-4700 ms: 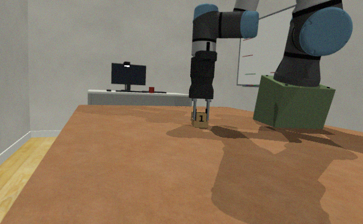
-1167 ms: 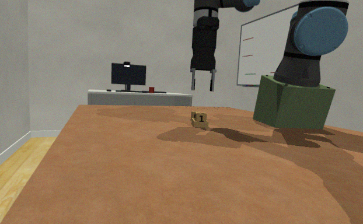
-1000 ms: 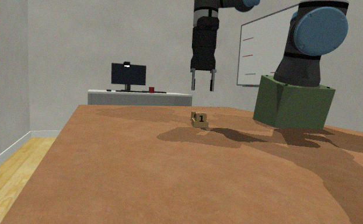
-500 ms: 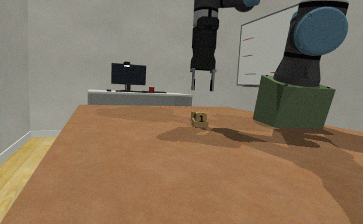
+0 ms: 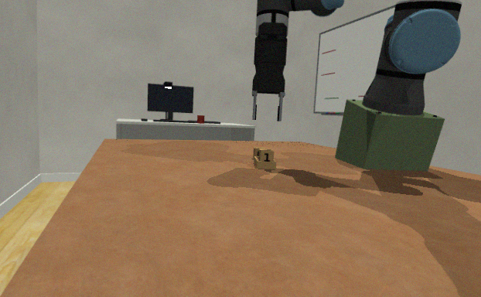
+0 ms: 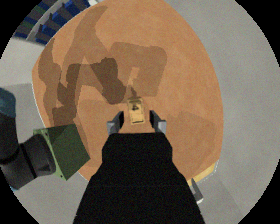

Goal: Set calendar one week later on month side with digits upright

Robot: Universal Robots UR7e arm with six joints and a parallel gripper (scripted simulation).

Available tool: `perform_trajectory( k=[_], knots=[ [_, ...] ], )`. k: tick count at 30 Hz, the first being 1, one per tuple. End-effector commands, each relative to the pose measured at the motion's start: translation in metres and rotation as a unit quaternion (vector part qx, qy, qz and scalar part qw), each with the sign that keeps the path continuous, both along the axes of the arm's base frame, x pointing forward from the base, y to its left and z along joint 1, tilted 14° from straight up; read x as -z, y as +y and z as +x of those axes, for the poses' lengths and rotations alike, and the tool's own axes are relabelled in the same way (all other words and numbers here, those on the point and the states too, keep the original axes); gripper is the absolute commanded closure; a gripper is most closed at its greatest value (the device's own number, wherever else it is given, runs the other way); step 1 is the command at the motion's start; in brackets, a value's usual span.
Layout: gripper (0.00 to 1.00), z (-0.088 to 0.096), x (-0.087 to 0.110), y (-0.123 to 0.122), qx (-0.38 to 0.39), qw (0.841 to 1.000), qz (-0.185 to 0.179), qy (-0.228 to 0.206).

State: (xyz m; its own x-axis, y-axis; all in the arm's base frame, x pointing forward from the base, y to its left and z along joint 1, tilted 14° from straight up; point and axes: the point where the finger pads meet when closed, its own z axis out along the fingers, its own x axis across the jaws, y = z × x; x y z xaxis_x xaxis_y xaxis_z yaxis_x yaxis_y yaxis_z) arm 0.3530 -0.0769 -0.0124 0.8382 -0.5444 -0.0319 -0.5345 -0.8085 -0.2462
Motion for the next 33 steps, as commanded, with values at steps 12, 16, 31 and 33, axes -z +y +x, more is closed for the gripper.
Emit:
perform_trajectory(
  k=[12, 16, 31, 33],
  knots=[
    [0.00, 0.004, 0.005, -0.014, 0.177, 0.983, 0.019, 0.040],
    [0.00, 0.004, 0.006, -0.017, 0.208, 0.977, 0.023, 0.048],
    [0.00, 0.005, 0.012, -0.034, 0.384, 0.918, 0.042, 0.088],
    [0.00, 0.004, 0.013, -0.036, 0.407, 0.908, 0.045, 0.093]
  ],
)
